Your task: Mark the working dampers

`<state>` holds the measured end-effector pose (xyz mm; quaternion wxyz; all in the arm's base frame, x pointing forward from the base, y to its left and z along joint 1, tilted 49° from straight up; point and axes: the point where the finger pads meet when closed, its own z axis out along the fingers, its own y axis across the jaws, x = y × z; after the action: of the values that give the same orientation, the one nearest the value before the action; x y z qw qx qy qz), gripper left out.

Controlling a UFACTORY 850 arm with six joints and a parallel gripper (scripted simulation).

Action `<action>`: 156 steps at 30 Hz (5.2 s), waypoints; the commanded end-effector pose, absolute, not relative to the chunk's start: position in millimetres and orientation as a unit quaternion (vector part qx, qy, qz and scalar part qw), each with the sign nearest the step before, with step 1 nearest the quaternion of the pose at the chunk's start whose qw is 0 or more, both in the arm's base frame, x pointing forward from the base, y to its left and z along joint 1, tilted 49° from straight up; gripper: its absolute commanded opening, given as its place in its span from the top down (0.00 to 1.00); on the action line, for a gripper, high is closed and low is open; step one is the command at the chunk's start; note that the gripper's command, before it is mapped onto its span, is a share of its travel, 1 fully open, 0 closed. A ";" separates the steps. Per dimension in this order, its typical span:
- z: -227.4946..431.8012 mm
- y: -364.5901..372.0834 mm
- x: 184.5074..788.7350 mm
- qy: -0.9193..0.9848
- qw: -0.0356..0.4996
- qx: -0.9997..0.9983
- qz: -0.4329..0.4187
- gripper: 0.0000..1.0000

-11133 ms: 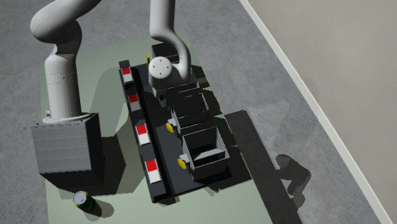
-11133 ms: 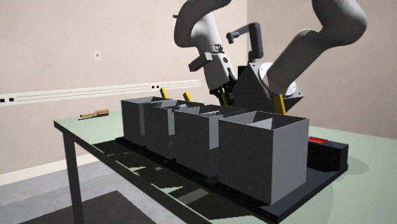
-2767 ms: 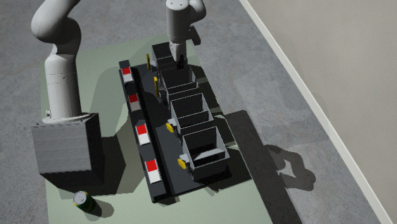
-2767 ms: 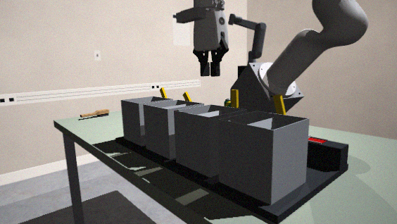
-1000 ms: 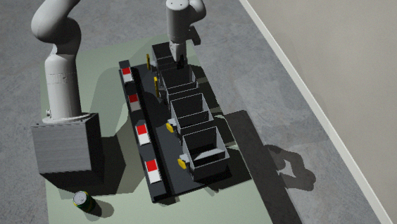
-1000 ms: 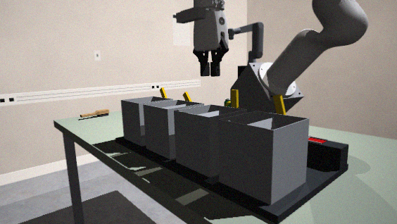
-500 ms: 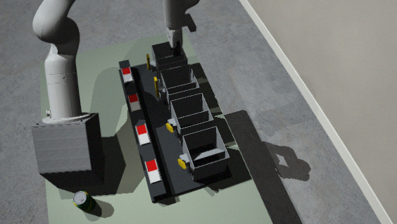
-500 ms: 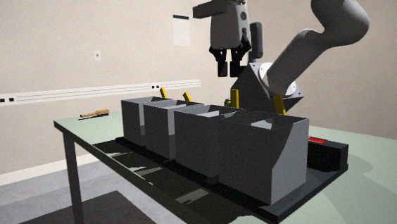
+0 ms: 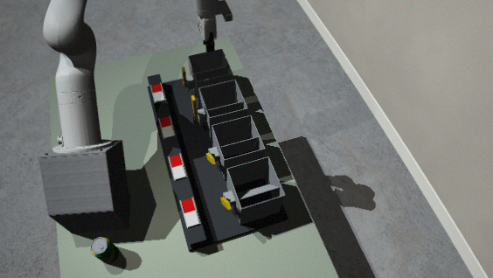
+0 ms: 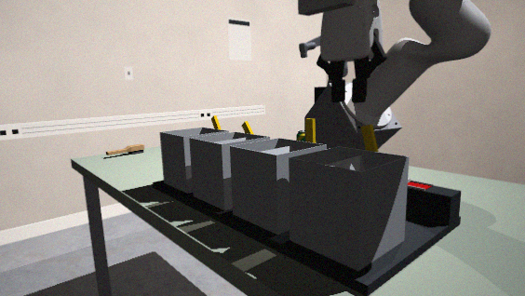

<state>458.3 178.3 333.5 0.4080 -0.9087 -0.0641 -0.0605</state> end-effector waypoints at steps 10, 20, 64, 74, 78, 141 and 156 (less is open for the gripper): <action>336.2 179.8 458.3 -0.064 0.407 -0.909 -0.061 0.61; 336.2 179.8 458.3 -0.064 0.407 -0.909 -0.061 0.61; 336.2 179.8 458.3 -0.064 0.407 -0.909 -0.061 0.61; 336.2 179.8 458.3 -0.064 0.407 -0.909 -0.061 0.61; 336.2 179.8 458.3 -0.064 0.407 -0.909 -0.061 0.61; 262.8 162.2 355.8 -0.071 0.529 -0.844 -0.051 0.61; 255.2 177.9 355.9 -0.071 0.529 -0.844 -0.051 0.61</action>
<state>355.3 172.6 257.5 0.5294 -0.8438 -0.0714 -0.0506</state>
